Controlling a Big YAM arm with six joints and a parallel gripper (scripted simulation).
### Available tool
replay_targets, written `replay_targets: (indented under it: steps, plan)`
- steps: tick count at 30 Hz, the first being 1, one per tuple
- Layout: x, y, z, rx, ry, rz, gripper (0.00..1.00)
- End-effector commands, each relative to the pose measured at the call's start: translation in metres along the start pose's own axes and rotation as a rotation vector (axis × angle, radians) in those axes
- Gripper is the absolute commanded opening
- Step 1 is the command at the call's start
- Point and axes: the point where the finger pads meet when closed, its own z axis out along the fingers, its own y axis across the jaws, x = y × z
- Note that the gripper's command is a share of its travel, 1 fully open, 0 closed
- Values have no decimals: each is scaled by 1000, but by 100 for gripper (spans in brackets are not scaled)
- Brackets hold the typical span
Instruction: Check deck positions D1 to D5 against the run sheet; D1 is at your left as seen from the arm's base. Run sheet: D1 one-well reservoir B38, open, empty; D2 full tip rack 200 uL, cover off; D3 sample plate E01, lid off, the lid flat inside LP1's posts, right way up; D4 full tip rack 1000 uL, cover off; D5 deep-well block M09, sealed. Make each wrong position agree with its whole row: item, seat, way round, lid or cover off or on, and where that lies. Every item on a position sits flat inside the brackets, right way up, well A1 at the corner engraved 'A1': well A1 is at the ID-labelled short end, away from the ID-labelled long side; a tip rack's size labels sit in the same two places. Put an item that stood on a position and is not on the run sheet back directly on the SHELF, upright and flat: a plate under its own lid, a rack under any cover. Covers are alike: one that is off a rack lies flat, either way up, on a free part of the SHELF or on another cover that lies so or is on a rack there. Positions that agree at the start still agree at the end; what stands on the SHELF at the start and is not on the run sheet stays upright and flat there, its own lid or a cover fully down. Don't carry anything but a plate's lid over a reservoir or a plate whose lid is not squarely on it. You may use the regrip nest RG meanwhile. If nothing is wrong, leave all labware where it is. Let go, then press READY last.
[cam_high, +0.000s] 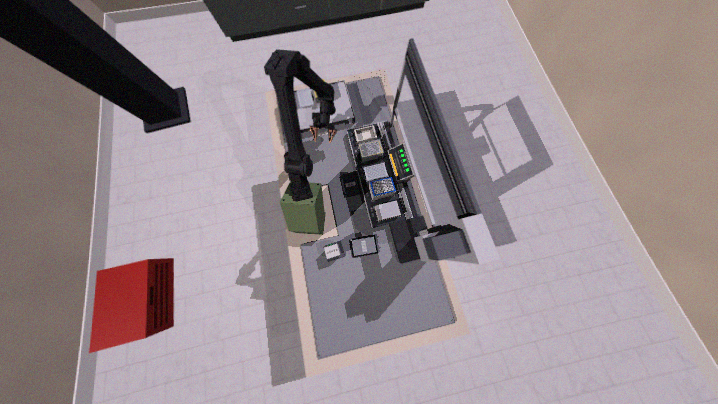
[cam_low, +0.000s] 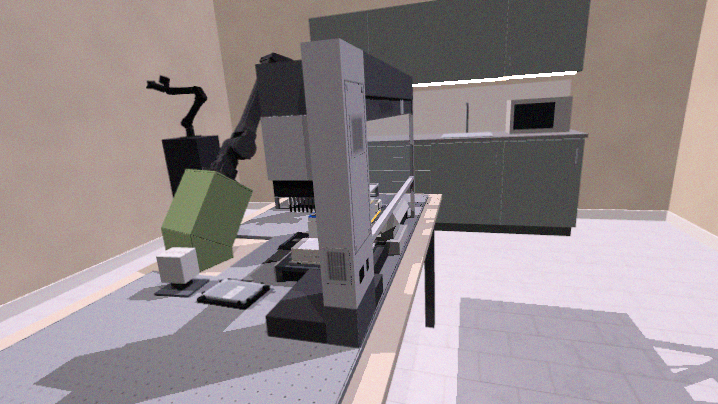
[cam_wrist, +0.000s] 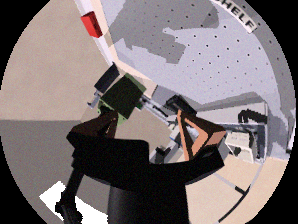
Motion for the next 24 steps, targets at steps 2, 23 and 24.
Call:
replay_targets:
  steps: [2, 23, 24]
  plan:
    - [0, 0, -3, 5, -5, 0, 100]
    - [33, 2, -2, 11, -95, 118, 100]
    - [38, 3, -1, 9, -105, 135, 100]
